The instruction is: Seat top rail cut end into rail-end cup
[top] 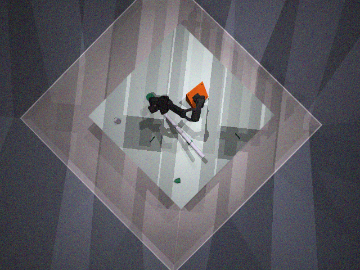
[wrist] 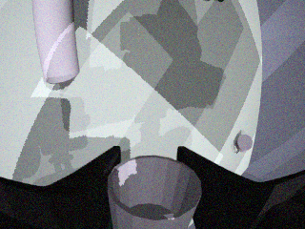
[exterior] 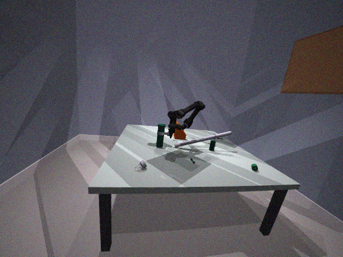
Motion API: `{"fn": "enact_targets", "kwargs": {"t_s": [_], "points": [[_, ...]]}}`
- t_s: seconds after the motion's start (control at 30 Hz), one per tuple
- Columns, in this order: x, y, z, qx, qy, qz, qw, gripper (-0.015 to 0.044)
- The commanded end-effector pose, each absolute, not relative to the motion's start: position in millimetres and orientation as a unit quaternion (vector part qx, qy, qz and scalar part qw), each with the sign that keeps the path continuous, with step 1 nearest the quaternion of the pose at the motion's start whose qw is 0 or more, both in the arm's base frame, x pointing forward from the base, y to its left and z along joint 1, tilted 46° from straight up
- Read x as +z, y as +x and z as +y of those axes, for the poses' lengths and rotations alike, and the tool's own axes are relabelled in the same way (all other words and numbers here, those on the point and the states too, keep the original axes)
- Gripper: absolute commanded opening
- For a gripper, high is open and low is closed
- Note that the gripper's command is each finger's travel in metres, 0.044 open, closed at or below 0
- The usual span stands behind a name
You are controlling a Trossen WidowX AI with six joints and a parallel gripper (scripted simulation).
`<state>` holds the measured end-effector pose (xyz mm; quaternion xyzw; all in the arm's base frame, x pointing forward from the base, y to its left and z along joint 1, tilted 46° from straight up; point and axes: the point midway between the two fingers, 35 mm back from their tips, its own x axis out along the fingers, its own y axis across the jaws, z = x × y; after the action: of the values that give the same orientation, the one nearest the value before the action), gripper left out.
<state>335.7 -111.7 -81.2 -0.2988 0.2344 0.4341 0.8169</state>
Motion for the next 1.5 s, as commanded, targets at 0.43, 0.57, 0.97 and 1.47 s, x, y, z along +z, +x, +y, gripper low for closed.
{"fn": "enact_targets", "kwargs": {"t_s": [0.43, 0.57, 0.97, 1.47], "points": [[-82, 325, -112, 0.451, -0.323, 0.196, 0.809, 0.0], [-82, 322, -111, 0.457, -0.331, 0.183, 0.805, 0.0], [-82, 316, -112, 0.466, -0.345, 0.158, 0.799, 0.0], [-82, 318, -112, 0.463, -0.341, 0.166, 0.801, 0.0]]}}
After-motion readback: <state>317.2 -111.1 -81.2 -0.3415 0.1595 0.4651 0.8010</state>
